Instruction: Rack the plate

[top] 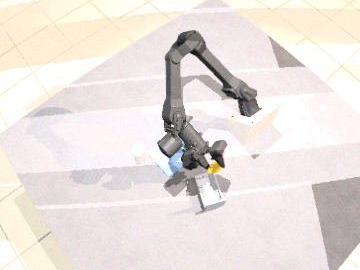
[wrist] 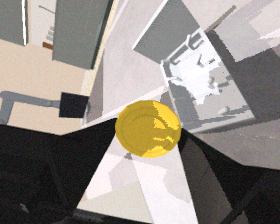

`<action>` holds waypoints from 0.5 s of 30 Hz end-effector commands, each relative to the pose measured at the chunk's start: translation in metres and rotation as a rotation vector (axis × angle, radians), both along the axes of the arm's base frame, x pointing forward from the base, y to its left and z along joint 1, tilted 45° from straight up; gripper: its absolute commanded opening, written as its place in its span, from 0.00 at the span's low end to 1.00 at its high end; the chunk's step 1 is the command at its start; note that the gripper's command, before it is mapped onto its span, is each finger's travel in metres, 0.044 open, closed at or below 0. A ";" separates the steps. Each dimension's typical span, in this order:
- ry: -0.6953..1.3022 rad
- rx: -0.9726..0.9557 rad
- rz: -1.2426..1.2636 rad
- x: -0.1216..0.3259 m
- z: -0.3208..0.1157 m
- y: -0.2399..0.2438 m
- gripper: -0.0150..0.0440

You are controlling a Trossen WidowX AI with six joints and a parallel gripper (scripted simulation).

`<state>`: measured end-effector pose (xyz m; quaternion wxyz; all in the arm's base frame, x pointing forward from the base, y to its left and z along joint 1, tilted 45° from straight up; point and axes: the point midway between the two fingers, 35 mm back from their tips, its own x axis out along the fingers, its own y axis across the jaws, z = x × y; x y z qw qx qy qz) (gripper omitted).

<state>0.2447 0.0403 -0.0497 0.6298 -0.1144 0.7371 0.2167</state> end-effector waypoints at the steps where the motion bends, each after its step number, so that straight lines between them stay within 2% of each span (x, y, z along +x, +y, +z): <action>1: -0.051 0.082 0.068 0.002 -0.002 -0.003 0.25; 15: -0.260 0.293 0.306 0.007 -0.008 -0.014 0.25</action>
